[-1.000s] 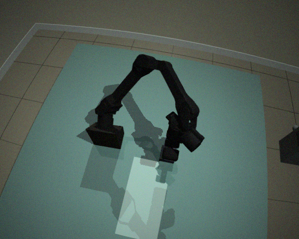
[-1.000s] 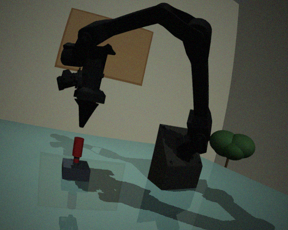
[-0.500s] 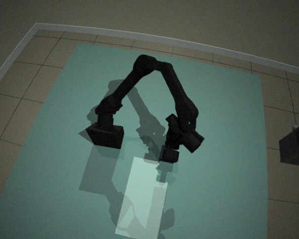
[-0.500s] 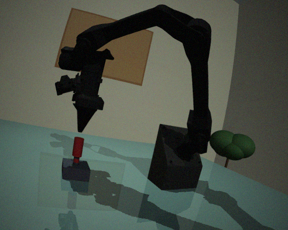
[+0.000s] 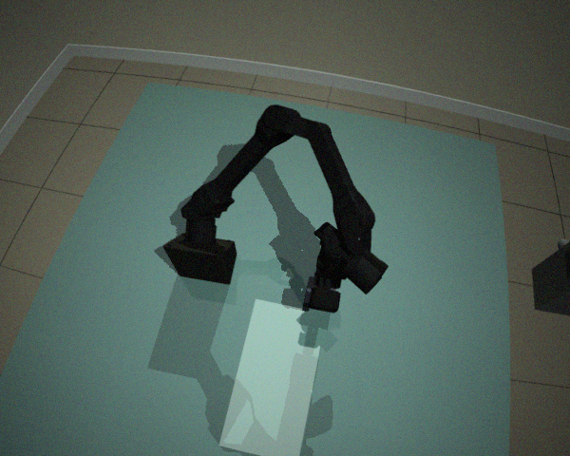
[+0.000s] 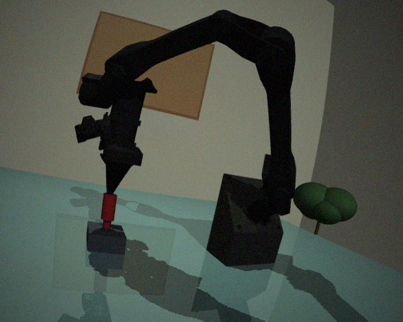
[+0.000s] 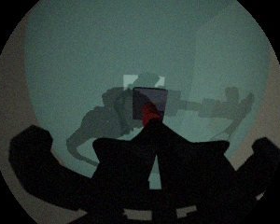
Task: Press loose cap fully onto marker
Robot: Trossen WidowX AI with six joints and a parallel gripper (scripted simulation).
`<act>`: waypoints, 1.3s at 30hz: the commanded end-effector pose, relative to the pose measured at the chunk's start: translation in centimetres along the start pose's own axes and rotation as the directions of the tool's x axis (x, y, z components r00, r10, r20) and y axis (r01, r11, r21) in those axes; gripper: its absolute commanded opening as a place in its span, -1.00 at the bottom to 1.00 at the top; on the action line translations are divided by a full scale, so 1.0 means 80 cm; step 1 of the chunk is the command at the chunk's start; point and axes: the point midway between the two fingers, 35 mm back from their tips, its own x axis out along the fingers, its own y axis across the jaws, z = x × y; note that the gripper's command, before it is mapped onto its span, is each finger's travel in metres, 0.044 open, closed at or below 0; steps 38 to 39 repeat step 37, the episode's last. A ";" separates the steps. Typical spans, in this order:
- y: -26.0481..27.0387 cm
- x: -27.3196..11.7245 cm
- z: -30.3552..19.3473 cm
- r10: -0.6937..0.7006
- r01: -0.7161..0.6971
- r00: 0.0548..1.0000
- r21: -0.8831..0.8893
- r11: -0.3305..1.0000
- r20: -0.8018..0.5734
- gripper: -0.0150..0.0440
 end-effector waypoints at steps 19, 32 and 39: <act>-0.001 -0.110 0.001 -0.002 0.002 1.000 0.001 1.000 0.000 -0.49; -0.001 -0.110 0.001 -0.002 0.002 1.000 0.001 1.000 0.000 0.58; -0.001 -0.110 0.001 -0.002 0.002 1.000 0.001 1.000 0.000 1.00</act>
